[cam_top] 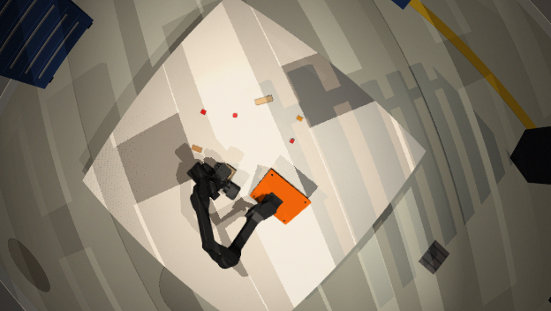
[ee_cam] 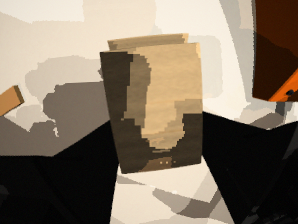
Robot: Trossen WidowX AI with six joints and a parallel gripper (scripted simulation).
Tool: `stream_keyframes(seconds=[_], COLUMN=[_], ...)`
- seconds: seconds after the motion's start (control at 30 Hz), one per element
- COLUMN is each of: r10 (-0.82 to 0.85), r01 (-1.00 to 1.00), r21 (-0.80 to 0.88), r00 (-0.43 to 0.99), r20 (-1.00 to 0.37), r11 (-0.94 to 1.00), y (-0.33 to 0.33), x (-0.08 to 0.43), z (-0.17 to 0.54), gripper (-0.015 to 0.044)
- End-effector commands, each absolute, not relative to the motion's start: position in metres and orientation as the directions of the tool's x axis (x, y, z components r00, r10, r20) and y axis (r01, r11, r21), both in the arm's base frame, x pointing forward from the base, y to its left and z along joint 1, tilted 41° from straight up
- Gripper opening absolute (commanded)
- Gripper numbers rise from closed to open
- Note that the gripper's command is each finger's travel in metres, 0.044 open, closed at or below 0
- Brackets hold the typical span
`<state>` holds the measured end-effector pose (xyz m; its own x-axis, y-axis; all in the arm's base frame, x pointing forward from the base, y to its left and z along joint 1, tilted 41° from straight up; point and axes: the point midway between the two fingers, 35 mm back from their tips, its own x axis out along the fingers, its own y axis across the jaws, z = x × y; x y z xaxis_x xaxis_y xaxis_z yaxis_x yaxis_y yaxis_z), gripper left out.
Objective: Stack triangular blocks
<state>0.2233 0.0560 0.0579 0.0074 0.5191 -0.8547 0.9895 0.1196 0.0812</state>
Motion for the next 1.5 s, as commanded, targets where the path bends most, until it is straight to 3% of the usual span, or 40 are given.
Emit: stream_keyframes(seconds=[0.0, 1.47], r10=[0.522, 0.523], r01=[0.990, 0.990], r21=[0.080, 0.079], r00=[0.009, 0.008], r20=[-0.853, -0.852], r11=[0.114, 0.114], y=[0.057, 0.062], x=[0.224, 0.224], z=[0.055, 0.041], gripper=[0.0000, 0.0000])
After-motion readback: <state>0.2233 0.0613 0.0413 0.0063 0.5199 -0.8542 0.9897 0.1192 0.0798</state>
